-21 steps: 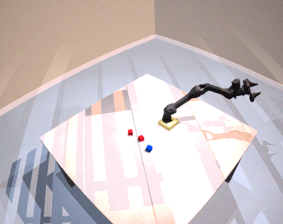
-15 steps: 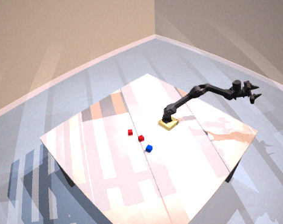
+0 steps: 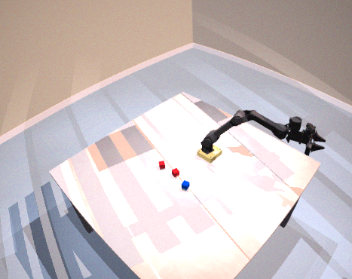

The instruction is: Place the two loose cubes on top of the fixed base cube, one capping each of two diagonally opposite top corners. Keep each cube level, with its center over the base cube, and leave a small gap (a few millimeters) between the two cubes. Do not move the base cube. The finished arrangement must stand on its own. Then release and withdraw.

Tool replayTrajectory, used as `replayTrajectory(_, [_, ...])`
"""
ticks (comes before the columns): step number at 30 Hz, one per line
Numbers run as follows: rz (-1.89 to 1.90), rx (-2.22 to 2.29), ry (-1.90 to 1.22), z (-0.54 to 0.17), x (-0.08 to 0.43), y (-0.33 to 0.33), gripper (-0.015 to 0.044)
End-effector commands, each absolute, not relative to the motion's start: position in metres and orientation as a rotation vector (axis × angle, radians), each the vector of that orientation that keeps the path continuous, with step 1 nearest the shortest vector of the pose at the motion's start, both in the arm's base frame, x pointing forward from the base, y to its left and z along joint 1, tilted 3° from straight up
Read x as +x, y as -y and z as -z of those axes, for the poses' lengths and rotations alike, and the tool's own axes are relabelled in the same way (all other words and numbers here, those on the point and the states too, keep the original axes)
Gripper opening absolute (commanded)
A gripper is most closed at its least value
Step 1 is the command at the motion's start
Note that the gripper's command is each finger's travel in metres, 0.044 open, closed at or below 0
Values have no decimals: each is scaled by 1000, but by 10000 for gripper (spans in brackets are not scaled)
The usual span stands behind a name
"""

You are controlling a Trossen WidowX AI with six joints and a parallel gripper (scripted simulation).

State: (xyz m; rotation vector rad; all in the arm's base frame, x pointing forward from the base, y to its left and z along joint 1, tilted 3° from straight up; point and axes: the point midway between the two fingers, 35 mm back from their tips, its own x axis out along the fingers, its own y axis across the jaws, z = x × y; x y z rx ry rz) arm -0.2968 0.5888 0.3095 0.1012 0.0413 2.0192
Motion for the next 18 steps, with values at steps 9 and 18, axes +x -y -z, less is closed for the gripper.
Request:
replayTrajectory(9, [-1716,-238,-10,-276,-101,-629,265])
replayTrajectory(18, [-1498,-472,-53,-251,45,-612,265])
